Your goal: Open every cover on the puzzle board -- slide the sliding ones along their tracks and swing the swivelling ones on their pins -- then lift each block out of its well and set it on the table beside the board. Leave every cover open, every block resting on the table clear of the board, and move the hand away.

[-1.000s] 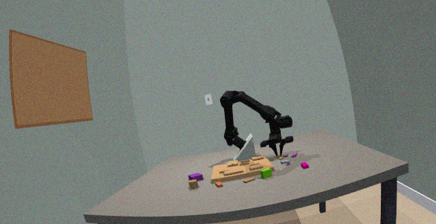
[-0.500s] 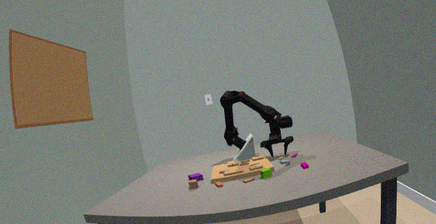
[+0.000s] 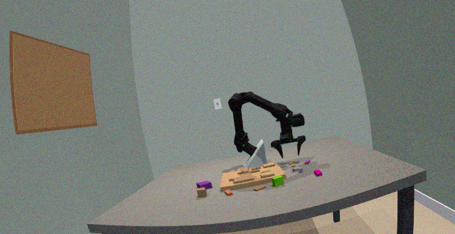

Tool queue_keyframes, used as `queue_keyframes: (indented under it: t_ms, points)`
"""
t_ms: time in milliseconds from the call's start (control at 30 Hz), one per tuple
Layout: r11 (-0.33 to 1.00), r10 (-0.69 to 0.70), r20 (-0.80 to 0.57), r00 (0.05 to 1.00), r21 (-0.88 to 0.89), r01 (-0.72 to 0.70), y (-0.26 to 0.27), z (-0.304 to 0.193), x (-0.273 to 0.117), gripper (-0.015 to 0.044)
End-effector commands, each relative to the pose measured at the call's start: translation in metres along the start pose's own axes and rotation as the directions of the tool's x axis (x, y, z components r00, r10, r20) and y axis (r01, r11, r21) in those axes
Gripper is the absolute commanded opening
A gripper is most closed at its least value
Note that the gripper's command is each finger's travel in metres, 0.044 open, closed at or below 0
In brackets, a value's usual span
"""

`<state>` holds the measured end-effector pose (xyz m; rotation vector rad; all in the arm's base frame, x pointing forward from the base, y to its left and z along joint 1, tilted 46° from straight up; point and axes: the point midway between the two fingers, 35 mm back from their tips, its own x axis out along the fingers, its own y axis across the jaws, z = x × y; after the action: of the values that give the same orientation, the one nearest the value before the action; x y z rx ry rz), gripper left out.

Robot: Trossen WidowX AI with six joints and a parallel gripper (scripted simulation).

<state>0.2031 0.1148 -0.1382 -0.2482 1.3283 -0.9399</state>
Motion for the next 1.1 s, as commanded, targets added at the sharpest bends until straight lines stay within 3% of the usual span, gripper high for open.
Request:
queue_keyframes:
  t_ms: [0, 300, 867, 1067]
  points:
    - [1.000, 0.001, -0.003, 1.000, 0.004, -0.001, 0.000, 0.000, -0.014, 0.0440]
    - [1.000, -0.001, -0.003, 1.000, 0.002, 0.001, -0.003, -0.002, -0.039, 0.0440]
    - [0.923, 0.043, -0.019, 0.999, -0.383, -0.047, -0.020, 0.069, -0.052, 0.0000]
    - [0.854, 0.054, -0.020, 0.998, -0.517, -0.056, -0.032, 0.096, -0.055, 0.0000]
